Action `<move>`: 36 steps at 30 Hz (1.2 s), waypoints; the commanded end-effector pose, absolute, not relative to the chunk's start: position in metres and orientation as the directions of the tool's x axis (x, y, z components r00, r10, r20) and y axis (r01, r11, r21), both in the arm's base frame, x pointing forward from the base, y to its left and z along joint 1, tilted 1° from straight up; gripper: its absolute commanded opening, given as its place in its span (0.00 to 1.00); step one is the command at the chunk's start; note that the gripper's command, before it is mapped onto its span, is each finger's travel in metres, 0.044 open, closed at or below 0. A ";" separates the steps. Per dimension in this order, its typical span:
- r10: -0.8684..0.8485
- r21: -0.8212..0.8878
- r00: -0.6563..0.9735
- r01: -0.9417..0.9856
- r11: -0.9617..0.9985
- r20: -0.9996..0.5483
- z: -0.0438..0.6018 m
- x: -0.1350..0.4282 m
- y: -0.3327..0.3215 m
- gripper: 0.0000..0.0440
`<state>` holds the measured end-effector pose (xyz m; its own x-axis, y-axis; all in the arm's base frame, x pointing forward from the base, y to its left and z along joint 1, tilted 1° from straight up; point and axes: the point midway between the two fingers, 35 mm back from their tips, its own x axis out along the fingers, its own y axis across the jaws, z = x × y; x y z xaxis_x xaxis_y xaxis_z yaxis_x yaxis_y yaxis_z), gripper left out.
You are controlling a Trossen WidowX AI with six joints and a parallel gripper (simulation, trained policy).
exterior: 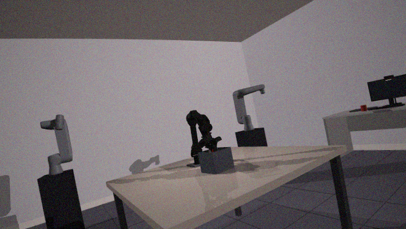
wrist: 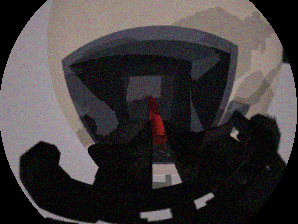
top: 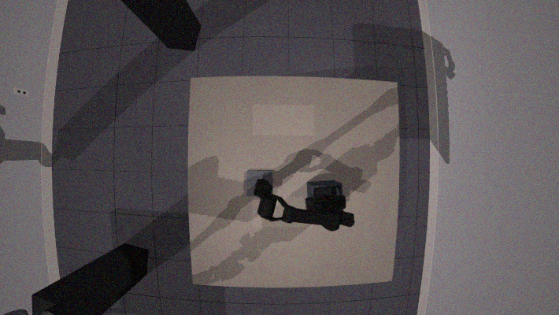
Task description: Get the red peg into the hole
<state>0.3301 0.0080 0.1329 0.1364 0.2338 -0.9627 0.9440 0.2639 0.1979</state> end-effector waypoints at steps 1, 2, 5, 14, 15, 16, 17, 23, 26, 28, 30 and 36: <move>0.246 0.192 0.122 0.939 0.285 -0.962 0.121 0.334 0.010 0.00; 0.245 0.191 0.120 0.938 0.290 -0.962 0.118 0.335 0.010 0.00; 0.246 0.180 0.105 0.935 0.305 -0.964 0.109 0.336 0.011 0.00; 0.236 0.159 0.076 0.921 0.356 -0.969 0.091 0.336 0.014 0.01; 0.233 0.155 0.072 0.919 0.362 -0.970 0.089 0.336 0.013 0.02; 0.230 0.150 0.067 0.918 0.367 -0.971 0.088 0.335 0.013 0.03; 0.228 0.146 0.062 0.917 0.372 -0.972 0.086 0.335 0.013 0.03; 0.215 0.119 0.034 0.909 0.399 -0.976 0.077 0.330 0.013 0.08; 0.209 0.107 0.021 0.905 0.411 -0.978 0.073 0.328 0.013 0.11; 0.206 0.100 0.013 0.903 0.419 -0.978 0.071 0.327 0.012 0.14; 0.203 0.093 0.005 0.901 0.425 -0.979 0.068 0.326 0.012 0.20; 0.190 0.060 -0.026 0.898 0.435 -0.981 0.071 0.324 0.008 0.36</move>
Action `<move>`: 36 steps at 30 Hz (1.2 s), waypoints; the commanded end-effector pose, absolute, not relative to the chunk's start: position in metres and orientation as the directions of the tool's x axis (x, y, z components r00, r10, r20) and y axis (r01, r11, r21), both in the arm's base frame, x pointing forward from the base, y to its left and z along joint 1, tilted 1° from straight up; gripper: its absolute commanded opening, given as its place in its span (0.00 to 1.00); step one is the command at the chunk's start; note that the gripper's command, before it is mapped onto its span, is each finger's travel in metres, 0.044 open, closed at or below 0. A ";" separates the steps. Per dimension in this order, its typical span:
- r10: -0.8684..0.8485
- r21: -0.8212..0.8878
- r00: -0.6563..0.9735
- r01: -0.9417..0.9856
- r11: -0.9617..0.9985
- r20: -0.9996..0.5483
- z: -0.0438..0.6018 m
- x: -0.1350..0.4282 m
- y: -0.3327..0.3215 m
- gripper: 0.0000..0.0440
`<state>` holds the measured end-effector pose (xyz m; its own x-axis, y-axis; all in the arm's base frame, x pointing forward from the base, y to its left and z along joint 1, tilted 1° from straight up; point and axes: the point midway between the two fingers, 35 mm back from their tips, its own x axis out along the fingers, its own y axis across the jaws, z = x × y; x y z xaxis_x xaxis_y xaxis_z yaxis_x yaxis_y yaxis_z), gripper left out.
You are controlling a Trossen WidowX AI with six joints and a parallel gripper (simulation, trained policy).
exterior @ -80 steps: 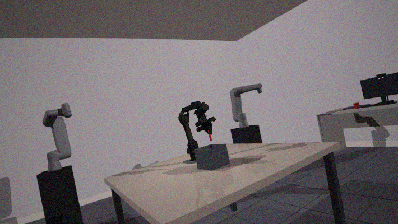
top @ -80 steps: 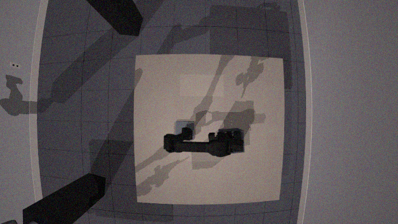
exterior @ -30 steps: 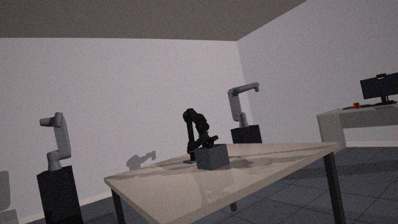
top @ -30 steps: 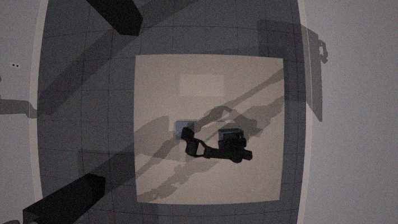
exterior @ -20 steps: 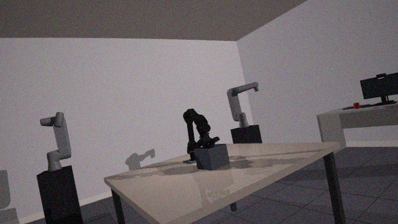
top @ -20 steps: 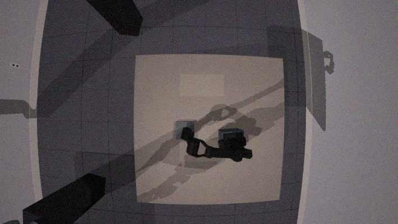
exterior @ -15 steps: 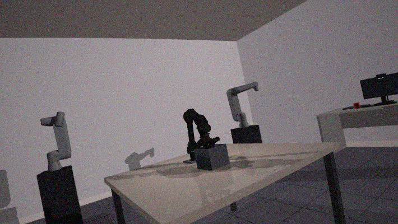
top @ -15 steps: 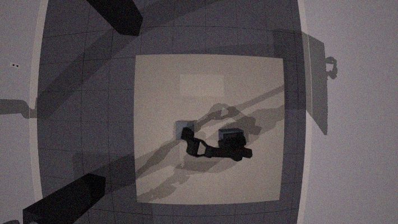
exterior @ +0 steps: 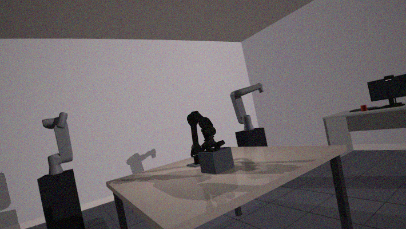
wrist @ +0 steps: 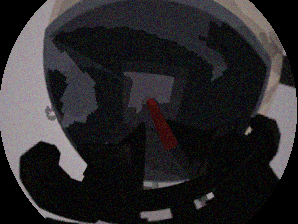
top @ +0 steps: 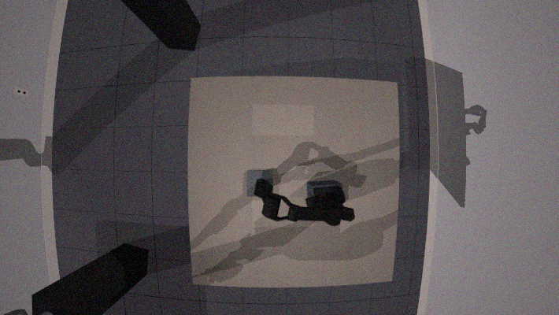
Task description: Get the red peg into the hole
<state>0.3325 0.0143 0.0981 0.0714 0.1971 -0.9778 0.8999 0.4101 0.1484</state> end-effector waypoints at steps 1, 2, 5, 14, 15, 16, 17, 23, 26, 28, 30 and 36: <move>0.187 0.054 -0.031 0.898 0.437 -0.982 0.072 0.324 0.007 0.35; 0.184 0.051 -0.034 0.897 0.438 -0.982 0.073 0.325 0.006 0.35; 0.173 0.043 -0.039 0.894 0.445 -0.984 0.077 0.328 0.003 0.33; 0.146 0.046 -0.028 0.876 0.480 -0.989 0.088 0.343 -0.002 0.28; 0.143 0.048 -0.025 0.873 0.485 -0.989 0.089 0.346 -0.002 0.27; 0.138 0.048 -0.023 0.871 0.489 -0.990 0.091 0.348 -0.002 0.27; 0.136 0.051 -0.019 0.868 0.493 -0.991 0.093 0.350 -0.002 0.26; 0.123 0.072 0.010 0.858 0.509 -0.992 0.105 0.363 -0.003 0.21; 0.124 0.087 0.028 0.857 0.508 -0.992 0.111 0.369 -0.004 0.18; 0.127 0.095 0.035 0.858 0.504 -0.991 0.115 0.371 -0.006 0.18; 0.132 0.102 0.041 0.860 0.499 -0.990 0.118 0.372 -0.008 0.18; 0.149 0.121 0.055 0.870 0.479 -0.987 0.128 0.372 -0.014 0.17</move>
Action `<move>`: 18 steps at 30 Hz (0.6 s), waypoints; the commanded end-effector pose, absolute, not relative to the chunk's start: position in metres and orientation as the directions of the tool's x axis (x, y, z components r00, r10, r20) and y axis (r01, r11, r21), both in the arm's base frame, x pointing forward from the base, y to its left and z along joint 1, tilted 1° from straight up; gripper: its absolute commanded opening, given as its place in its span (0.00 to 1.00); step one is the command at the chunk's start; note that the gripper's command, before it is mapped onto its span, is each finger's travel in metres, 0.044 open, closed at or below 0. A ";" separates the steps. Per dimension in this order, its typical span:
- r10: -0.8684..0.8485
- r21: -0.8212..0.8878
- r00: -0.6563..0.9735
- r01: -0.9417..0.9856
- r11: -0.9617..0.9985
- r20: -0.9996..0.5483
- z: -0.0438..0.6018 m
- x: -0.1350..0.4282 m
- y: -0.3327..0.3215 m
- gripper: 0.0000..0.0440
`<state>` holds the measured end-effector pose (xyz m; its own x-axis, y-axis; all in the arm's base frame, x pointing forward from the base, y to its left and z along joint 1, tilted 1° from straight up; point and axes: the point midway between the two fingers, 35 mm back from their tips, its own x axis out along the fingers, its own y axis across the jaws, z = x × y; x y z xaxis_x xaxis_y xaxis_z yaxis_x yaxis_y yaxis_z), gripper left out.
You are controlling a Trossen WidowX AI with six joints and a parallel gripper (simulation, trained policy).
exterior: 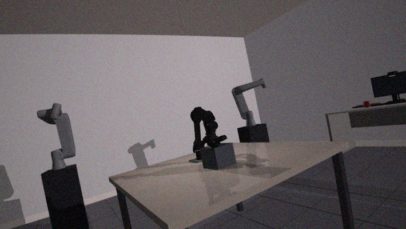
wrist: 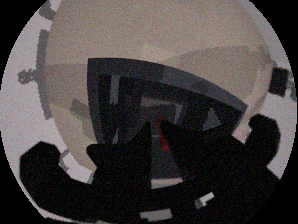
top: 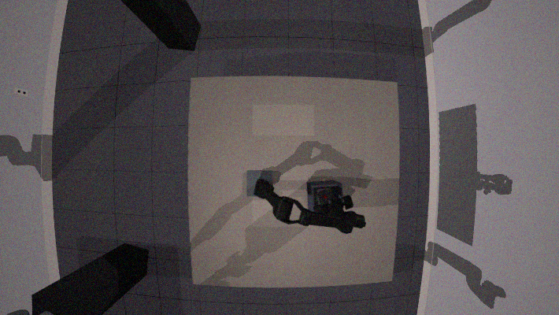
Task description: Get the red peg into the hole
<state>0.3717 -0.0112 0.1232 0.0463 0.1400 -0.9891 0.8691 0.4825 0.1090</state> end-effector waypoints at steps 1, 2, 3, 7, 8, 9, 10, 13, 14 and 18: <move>0.153 0.126 0.059 0.871 0.475 -0.986 0.129 0.373 -0.015 0.17; 0.158 0.132 0.063 0.872 0.471 -0.985 0.131 0.373 -0.016 0.16; 0.165 0.140 0.069 0.873 0.468 -0.984 0.133 0.374 -0.016 0.16; 0.208 0.192 0.105 0.867 0.459 -0.972 0.141 0.379 -0.016 0.16; 0.220 0.206 0.114 0.865 0.457 -0.969 0.143 0.380 -0.016 0.16; 0.231 0.219 0.123 0.863 0.455 -0.965 0.144 0.382 -0.016 0.16; 0.242 0.232 0.131 0.861 0.453 -0.961 0.146 0.383 -0.016 0.17; 0.278 0.268 0.152 0.853 0.448 -0.949 0.150 0.387 -0.015 0.17; 0.289 0.279 0.158 0.851 0.446 -0.944 0.151 0.388 -0.015 0.17; 0.335 0.321 0.178 0.839 0.439 -0.925 0.154 0.393 -0.014 0.17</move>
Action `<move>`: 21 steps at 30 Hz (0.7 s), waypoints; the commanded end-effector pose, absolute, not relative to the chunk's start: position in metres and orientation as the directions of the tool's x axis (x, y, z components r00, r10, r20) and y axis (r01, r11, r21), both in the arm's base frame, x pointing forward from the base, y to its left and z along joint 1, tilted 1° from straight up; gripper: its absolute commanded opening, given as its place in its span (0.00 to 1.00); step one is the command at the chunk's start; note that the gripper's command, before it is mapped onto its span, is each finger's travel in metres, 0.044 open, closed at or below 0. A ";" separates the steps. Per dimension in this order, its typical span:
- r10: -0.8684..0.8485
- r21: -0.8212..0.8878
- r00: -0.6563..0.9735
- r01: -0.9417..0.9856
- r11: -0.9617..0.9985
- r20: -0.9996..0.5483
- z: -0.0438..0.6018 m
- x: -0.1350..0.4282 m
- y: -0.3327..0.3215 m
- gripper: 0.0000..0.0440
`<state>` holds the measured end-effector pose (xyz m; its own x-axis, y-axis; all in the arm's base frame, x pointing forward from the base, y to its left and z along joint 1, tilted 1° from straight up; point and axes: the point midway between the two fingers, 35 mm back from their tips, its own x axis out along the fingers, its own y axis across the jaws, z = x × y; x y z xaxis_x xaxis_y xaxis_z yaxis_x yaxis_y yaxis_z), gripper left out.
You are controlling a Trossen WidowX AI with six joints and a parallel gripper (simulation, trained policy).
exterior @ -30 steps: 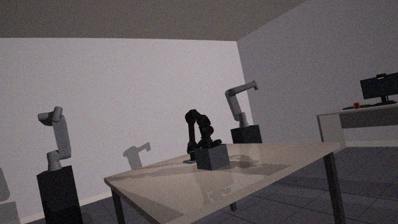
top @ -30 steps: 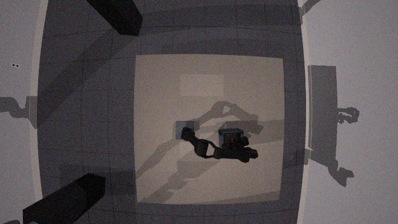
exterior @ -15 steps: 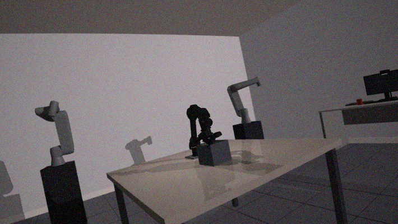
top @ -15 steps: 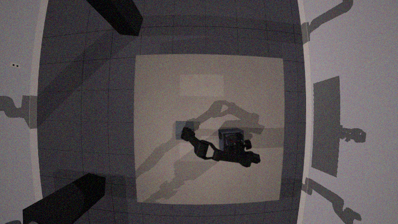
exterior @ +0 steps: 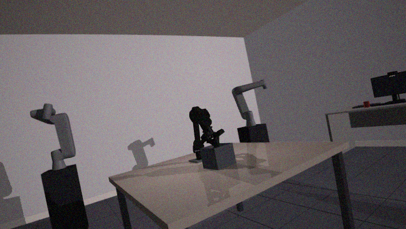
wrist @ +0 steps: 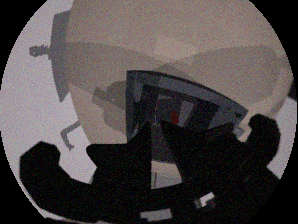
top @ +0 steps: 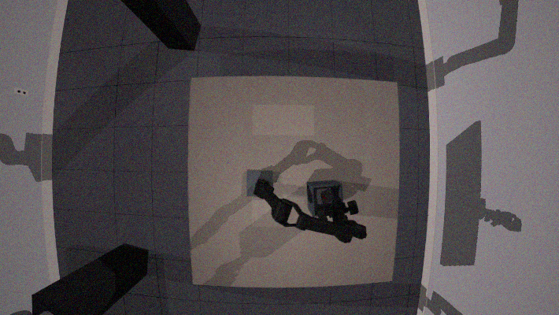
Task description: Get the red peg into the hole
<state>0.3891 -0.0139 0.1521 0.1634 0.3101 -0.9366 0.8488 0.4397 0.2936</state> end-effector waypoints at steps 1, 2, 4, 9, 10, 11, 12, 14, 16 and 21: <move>0.347 0.331 0.183 0.836 0.438 -0.920 0.155 0.394 -0.014 0.18; 0.358 0.340 0.187 0.833 0.436 -0.915 0.155 0.395 -0.014 0.18; 0.379 0.358 0.194 0.827 0.434 -0.905 0.156 0.398 -0.014 0.18; 0.429 0.400 0.207 0.810 0.429 -0.879 0.156 0.404 -0.013 0.19; 0.438 0.408 0.210 0.806 0.428 -0.874 0.156 0.405 -0.013 0.19; 0.447 0.415 0.212 0.803 0.428 -0.869 0.156 0.406 -0.013 0.19; 0.457 0.424 0.214 0.798 0.428 -0.864 0.156 0.407 -0.013 0.19; 0.474 0.439 0.218 0.790 0.428 -0.853 0.156 0.409 -0.012 0.20; 0.491 0.455 0.222 0.781 0.428 -0.843 0.157 0.411 -0.011 0.20; 0.528 0.496 0.236 0.755 0.428 -0.816 0.159 0.415 -0.008 0.20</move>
<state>0.4025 -0.0155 0.1558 0.2028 0.4951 -0.8448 0.7955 0.4198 0.4369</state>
